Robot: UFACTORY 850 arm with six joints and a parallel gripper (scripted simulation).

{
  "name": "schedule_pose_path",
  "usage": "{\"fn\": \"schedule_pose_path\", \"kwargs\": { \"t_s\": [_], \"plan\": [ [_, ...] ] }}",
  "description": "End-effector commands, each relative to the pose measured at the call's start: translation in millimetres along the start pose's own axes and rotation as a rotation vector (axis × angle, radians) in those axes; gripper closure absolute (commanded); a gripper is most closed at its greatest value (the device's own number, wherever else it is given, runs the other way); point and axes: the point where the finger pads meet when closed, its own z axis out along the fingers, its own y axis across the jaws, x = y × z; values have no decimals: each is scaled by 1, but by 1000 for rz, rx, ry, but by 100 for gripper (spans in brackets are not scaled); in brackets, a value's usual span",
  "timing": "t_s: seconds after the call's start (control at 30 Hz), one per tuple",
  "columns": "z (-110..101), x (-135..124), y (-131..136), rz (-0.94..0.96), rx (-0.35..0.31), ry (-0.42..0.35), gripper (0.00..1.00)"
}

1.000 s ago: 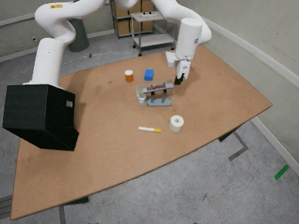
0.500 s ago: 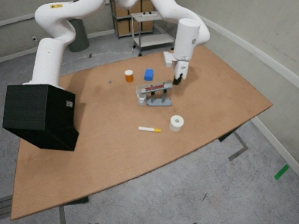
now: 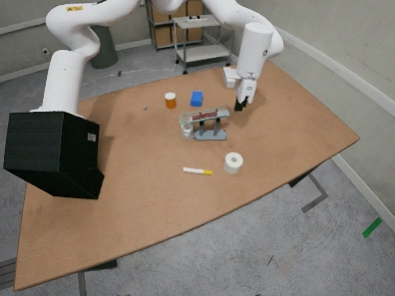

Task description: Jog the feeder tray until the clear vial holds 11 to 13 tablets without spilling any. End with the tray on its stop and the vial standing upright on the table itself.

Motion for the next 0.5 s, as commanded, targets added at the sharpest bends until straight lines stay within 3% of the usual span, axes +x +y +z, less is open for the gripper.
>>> {"fn": "schedule_pose_path", "kwargs": {
  "t_s": [0.0,0.47],
  "plan": [
    [-1,-1,0,-1,0,-2,100],
    [3,15,0,-1,0,-2,100]
  ]
}}
